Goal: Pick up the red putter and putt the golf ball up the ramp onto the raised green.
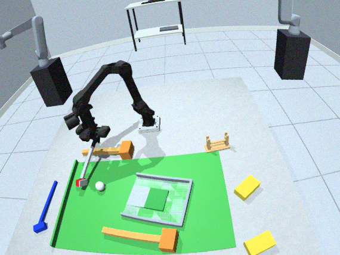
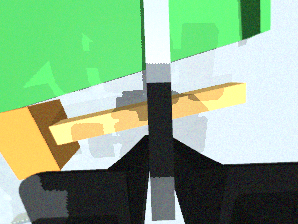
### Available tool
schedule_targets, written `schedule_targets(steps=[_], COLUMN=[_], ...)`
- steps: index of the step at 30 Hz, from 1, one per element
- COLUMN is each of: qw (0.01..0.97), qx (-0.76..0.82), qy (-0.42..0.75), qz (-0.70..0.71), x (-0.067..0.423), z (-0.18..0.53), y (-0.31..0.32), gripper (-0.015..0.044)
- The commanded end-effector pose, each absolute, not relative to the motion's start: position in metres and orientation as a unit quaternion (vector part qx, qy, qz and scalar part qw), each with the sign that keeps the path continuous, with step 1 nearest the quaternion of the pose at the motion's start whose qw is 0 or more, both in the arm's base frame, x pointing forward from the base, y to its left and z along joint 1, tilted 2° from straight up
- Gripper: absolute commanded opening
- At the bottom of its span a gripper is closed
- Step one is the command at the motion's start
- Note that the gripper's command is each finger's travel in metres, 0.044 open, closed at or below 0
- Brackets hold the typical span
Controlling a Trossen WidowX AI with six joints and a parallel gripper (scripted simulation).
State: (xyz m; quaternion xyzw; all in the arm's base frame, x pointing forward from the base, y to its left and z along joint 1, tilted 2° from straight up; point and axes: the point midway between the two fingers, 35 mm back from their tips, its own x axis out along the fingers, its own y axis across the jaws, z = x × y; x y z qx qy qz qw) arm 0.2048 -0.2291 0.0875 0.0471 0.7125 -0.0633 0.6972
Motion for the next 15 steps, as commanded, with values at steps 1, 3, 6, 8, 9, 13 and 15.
schedule_targets(steps=[1, 3, 6, 8, 9, 13, 15], qw=[0.697, 0.698, 0.699, 0.699, 0.7, 0.7, 0.7], qx=[0.048, 0.048, 0.048, 0.048, 0.048, 0.049, 0.049], qy=[0.712, 0.712, 0.711, 0.71, 0.71, 0.71, 0.71], qz=[-0.064, -0.063, -0.061, -0.06, -0.06, -0.059, -0.059], x=[0.208, 0.217, 0.226, 0.228, 0.228, 0.227, 0.227], z=[0.088, 0.088, 0.088, 0.087, 0.086, 0.085, 0.086], y=[-0.22, -0.195, -0.154, -0.127, -0.114, -0.095, -0.095], gripper=[0.0, 0.0, 0.0, 0.0, 0.0, 0.0, 0.0])
